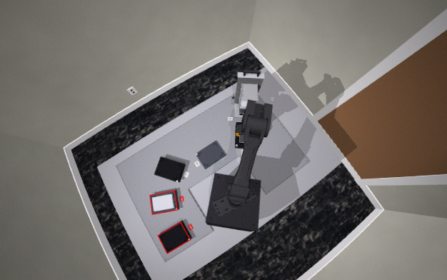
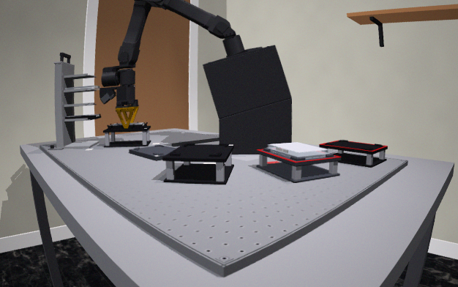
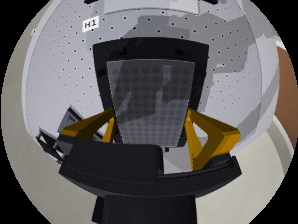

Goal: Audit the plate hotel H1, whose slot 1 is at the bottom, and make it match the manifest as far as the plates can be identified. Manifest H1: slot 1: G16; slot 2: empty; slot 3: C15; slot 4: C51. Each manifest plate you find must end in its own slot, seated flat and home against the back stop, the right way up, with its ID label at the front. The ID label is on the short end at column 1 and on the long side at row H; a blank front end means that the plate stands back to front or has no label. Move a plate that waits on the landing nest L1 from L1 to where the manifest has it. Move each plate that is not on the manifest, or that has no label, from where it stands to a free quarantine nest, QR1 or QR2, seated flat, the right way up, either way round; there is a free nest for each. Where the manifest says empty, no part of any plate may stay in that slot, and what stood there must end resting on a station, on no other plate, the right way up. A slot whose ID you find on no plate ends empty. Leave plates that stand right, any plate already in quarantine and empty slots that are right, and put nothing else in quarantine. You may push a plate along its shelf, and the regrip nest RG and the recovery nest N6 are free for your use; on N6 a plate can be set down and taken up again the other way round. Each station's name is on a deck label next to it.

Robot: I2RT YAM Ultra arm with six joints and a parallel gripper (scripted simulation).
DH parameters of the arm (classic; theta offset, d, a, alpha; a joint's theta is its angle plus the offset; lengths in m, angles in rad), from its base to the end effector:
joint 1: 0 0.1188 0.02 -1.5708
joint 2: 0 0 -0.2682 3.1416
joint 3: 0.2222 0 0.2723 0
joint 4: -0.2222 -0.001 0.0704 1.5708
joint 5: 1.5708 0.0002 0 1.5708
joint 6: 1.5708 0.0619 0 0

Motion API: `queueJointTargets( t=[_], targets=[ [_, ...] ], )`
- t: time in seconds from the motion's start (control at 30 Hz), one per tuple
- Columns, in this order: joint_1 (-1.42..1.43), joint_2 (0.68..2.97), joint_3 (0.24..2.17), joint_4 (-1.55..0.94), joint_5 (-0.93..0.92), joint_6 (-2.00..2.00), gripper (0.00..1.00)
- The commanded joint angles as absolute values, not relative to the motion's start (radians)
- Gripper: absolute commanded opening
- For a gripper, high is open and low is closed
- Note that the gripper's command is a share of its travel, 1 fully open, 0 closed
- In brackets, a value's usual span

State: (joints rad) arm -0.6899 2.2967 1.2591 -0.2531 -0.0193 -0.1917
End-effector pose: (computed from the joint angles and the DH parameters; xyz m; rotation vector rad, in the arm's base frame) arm 0.3262 -0.2663 -0.0060 0.7054 2.7886 -0.1479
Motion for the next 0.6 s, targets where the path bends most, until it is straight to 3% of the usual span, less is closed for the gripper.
queueJointTargets(
  t=[0.0, 0.57],
  targets=[
    [-0.689, 2.289, 1.263, -0.248, -0.019, -0.191, 0.86],
    [-0.690, 2.256, 1.252, -0.269, -0.019, -0.192, 0.86]
  ],
)
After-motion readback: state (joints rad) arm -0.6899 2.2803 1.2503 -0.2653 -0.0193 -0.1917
